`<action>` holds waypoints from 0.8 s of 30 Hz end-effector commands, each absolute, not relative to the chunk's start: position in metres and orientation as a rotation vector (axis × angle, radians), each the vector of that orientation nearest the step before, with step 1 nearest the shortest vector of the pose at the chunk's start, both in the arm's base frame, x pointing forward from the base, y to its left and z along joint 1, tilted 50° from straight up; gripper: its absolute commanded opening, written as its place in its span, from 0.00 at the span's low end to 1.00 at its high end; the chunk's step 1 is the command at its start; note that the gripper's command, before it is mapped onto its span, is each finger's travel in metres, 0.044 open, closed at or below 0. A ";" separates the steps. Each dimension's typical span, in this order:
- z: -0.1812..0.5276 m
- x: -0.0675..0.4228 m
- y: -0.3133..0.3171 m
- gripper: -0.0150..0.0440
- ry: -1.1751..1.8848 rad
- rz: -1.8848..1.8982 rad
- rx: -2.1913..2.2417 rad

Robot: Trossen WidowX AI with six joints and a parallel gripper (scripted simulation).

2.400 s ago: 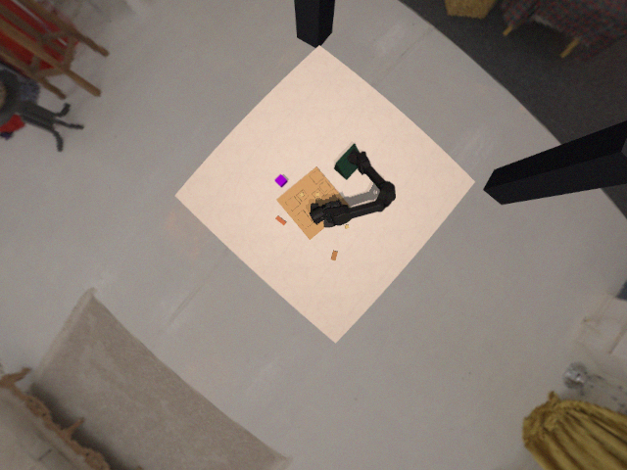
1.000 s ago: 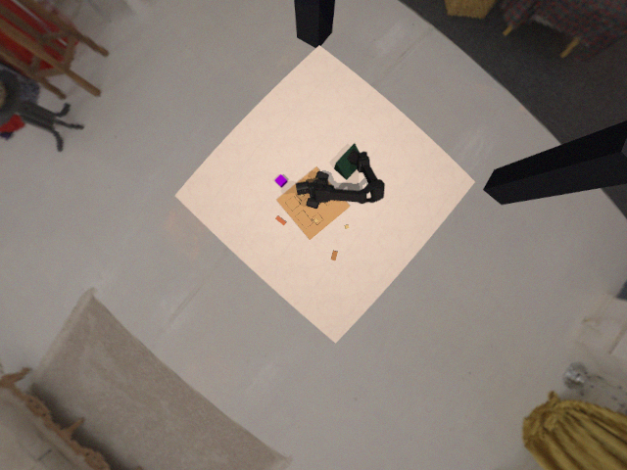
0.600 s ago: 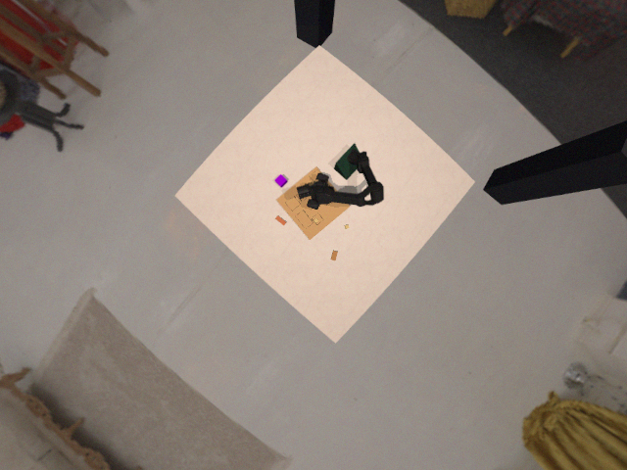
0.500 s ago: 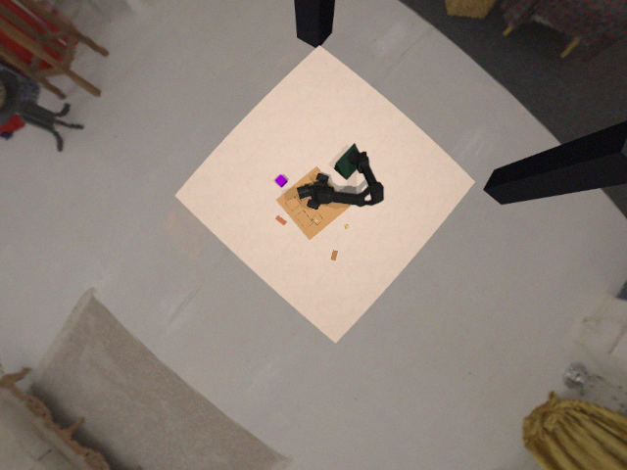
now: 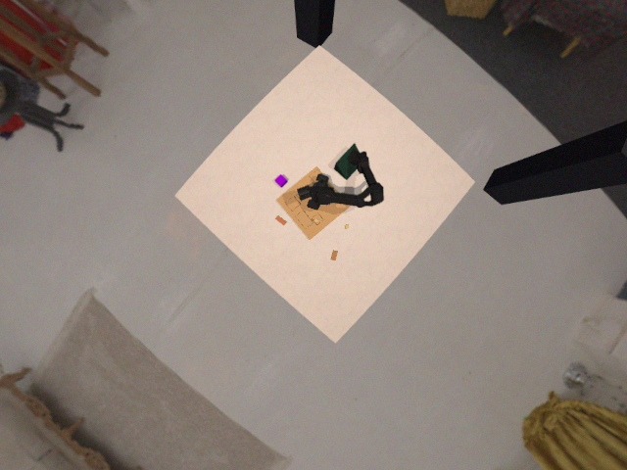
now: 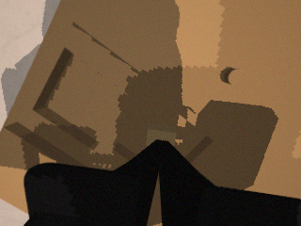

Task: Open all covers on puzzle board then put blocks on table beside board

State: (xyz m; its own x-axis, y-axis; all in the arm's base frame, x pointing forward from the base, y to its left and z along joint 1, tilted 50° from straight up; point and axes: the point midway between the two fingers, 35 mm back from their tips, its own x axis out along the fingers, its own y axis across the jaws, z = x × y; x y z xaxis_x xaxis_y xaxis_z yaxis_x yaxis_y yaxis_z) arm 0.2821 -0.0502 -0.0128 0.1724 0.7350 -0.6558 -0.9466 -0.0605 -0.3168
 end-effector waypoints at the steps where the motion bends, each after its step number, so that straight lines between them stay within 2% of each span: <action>1: -0.014 0.282 -0.048 0.25 0.321 1.411 -0.827; 15: -0.008 0.280 -0.055 0.25 0.322 1.411 -0.828; 20: 0.001 0.279 -0.066 0.48 0.330 1.406 -0.822; 24: 0.014 0.275 -0.082 0.50 0.330 1.407 -0.825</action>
